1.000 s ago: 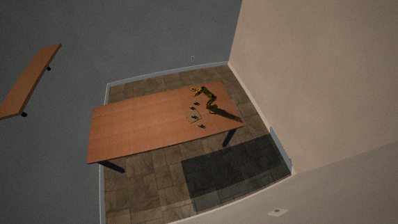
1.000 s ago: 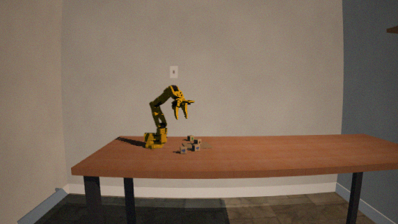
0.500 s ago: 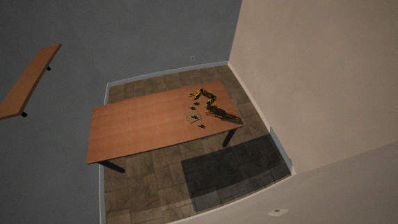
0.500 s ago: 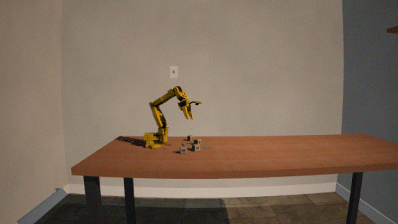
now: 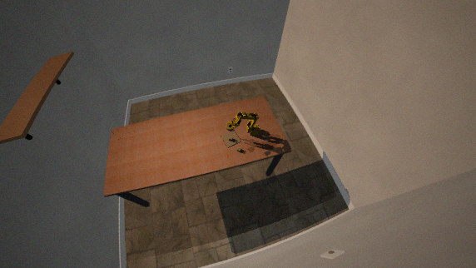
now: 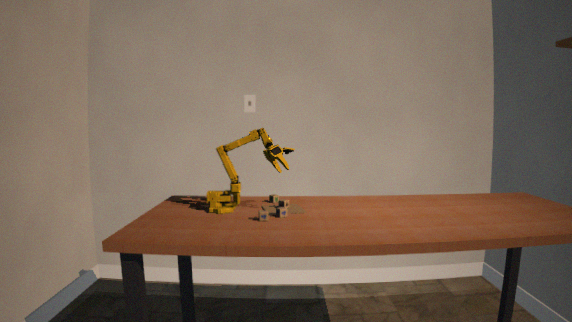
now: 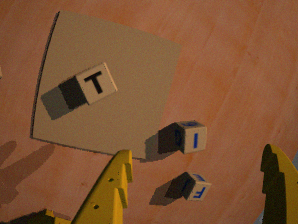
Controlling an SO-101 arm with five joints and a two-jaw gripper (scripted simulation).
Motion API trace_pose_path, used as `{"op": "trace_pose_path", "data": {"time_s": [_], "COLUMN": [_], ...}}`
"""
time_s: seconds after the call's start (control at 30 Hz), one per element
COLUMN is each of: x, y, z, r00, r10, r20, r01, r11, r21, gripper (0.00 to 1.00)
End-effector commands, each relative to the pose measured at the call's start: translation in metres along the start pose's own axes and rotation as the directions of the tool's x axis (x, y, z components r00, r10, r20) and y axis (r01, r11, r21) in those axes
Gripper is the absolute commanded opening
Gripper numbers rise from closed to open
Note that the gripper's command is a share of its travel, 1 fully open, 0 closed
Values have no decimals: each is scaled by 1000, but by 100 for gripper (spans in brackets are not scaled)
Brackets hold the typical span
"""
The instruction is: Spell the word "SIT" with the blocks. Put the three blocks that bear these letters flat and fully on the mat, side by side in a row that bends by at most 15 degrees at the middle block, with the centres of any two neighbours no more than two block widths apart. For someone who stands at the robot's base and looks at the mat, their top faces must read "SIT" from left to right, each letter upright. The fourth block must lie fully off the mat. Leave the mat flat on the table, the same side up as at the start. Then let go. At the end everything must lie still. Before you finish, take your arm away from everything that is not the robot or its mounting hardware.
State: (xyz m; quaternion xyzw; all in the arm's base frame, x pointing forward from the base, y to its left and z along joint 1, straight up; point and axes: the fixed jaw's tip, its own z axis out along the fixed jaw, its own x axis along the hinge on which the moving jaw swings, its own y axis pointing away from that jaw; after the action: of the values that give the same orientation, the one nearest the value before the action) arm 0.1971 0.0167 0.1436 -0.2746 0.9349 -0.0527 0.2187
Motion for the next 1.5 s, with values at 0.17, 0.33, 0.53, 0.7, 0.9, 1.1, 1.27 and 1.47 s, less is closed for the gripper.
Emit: {"op": "trace_pose_path", "data": {"time_s": [0.17,0.33,0.53,0.7,0.9,1.1,1.27,1.47], "x": [-18,-19,-19,-16,-6,4,15,20], "y": [27,31,31,32,38,44,49,51], "z": [-3,-3,-2,7,32,50,65,71], "r00": [956,946,946,948,942,924,898,886], "r10": [-282,-310,-311,-314,-327,-341,-358,-365], "r20": [86,92,89,44,-78,-170,-255,-285], "r01": [285,314,315,316,311,297,276,266], "r11": [958,949,949,946,936,924,911,905], "r21": [-26,-30,-33,-68,-166,-240,-308,-332], "gripper": [35,35,35,35,35,35,35,35]}}
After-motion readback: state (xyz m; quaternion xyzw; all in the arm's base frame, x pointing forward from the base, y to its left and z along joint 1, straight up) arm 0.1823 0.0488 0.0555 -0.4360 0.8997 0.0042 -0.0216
